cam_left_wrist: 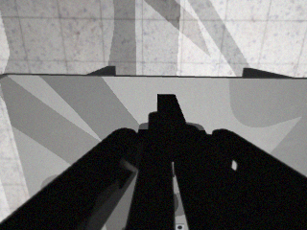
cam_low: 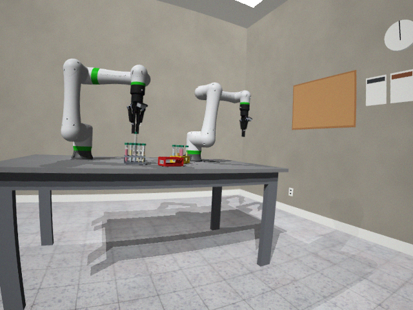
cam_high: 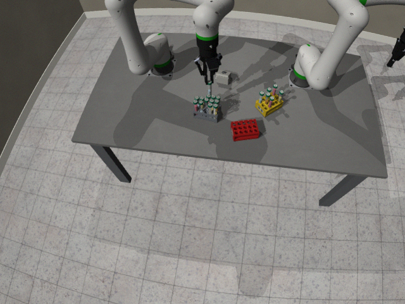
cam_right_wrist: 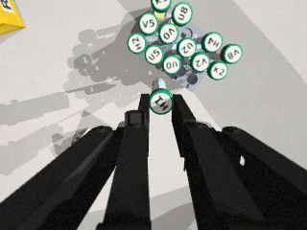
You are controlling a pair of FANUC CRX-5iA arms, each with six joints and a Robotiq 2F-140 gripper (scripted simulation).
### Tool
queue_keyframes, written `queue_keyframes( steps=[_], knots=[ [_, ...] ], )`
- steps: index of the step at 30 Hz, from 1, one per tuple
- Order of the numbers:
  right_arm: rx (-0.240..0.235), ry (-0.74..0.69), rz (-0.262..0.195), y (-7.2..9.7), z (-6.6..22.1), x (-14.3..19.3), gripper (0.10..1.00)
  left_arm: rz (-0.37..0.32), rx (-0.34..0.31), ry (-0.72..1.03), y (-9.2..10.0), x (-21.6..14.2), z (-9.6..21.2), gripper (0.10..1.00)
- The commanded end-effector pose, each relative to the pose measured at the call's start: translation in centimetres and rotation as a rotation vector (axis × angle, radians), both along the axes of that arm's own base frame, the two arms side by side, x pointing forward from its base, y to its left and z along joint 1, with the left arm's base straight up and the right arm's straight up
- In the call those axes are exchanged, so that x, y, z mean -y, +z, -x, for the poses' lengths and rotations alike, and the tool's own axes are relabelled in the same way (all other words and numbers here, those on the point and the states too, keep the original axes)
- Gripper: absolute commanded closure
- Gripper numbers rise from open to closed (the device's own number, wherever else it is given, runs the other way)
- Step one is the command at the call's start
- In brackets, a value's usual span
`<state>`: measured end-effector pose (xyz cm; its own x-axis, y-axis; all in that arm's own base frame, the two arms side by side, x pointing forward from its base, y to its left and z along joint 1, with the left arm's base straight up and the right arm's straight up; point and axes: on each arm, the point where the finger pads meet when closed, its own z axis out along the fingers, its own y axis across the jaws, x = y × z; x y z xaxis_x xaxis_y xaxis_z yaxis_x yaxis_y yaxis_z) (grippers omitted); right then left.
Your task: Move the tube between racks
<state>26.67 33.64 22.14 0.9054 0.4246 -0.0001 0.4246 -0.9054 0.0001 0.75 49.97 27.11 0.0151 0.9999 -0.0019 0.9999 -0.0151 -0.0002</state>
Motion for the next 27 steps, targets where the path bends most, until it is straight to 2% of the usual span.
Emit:
queue_keyframes(
  steps=[1,27],
  knots=[
    [0.001,0.000,-0.001,0.1,-0.2,-0.6,0.999,-0.002,0.000,0.000,0.1,0.0,0.0,0.999],
    [0.001,0.000,-0.001,0.1,-2.7,-7.9,0.999,-0.002,0.000,0.000,0.1,0.0,0.0,0.999]
  ],
)
